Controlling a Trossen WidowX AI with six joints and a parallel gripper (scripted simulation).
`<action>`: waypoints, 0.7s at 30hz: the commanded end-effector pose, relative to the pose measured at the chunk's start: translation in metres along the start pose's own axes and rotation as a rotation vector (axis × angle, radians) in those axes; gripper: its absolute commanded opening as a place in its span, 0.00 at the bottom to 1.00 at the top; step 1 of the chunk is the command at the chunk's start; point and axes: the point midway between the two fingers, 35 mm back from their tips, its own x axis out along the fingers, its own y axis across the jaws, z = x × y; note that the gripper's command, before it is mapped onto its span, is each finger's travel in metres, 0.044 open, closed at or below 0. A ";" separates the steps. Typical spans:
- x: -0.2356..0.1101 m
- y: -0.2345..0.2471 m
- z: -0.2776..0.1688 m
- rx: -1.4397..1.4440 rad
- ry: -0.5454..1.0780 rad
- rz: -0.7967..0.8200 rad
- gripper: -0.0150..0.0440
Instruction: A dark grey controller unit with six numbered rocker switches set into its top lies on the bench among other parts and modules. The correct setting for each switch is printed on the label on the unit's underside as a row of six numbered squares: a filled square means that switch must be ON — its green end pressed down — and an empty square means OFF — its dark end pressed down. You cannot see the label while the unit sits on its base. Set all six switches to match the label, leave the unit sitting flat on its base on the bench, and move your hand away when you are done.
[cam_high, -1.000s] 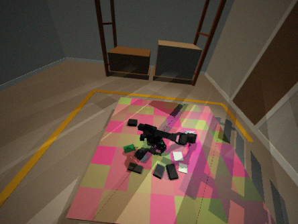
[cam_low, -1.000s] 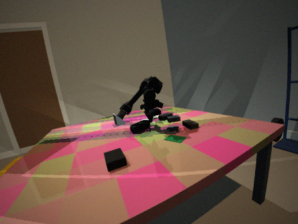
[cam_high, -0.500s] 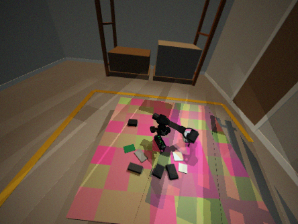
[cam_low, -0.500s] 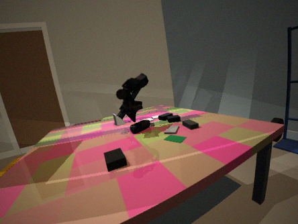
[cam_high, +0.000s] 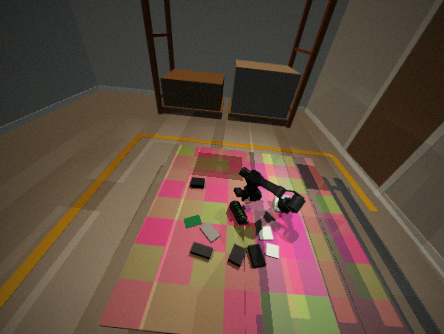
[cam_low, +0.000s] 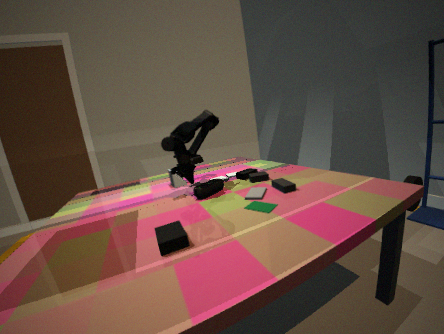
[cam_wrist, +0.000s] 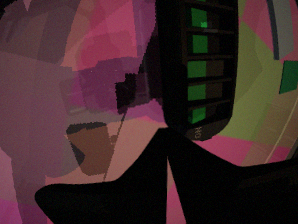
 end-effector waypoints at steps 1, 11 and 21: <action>0.003 0.002 0.000 -0.010 -0.002 -0.007 0.25; 0.019 0.006 -0.001 -0.009 -0.003 -0.005 0.25; 0.035 0.011 -0.001 -0.009 -0.005 -0.004 0.25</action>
